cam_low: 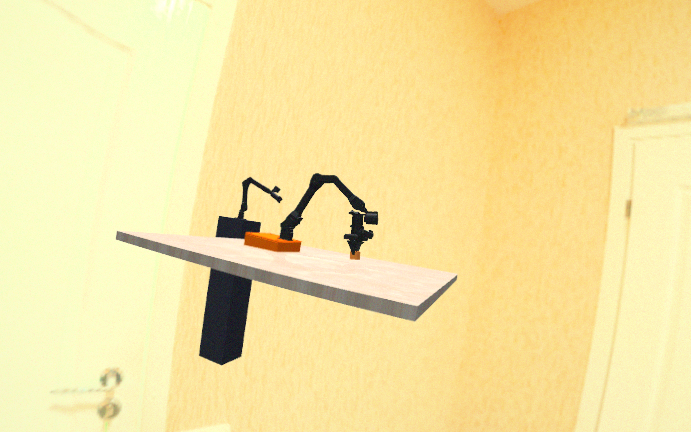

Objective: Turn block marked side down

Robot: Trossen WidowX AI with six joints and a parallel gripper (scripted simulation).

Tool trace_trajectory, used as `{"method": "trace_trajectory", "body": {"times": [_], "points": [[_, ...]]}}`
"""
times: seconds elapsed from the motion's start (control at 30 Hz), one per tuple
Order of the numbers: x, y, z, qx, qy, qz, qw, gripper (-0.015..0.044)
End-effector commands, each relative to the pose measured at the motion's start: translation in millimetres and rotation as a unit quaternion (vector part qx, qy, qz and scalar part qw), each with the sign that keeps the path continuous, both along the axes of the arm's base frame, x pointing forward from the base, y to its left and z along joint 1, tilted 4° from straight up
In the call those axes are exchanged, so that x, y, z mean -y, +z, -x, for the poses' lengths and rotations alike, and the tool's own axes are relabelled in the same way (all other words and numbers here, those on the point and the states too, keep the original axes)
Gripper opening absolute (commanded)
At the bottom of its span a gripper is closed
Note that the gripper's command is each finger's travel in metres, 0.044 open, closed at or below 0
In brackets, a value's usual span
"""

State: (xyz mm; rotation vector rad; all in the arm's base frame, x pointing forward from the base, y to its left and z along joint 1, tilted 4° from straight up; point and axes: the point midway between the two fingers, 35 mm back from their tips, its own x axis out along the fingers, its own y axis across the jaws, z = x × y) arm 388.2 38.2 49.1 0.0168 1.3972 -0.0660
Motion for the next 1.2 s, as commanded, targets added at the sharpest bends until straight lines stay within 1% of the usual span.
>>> {"method": "trace_trajectory", "body": {"times": [0.0, 0.8, 1.0, 1.17], "points": [[0.4, 0.6, -1.2, 0.027, 0.003, 0.004, 1.000, 0.0000], [0.7, -2.5, 5.1, 0.203, 0.006, 0.013, 0.979, 0.0000], [0.7, -3.7, 5.1, 0.219, 0.006, 0.013, 0.976, 0.0000], [-0.3, -14.2, -1.9, 0.254, 0.009, 0.015, 0.967, 0.0000]]}}
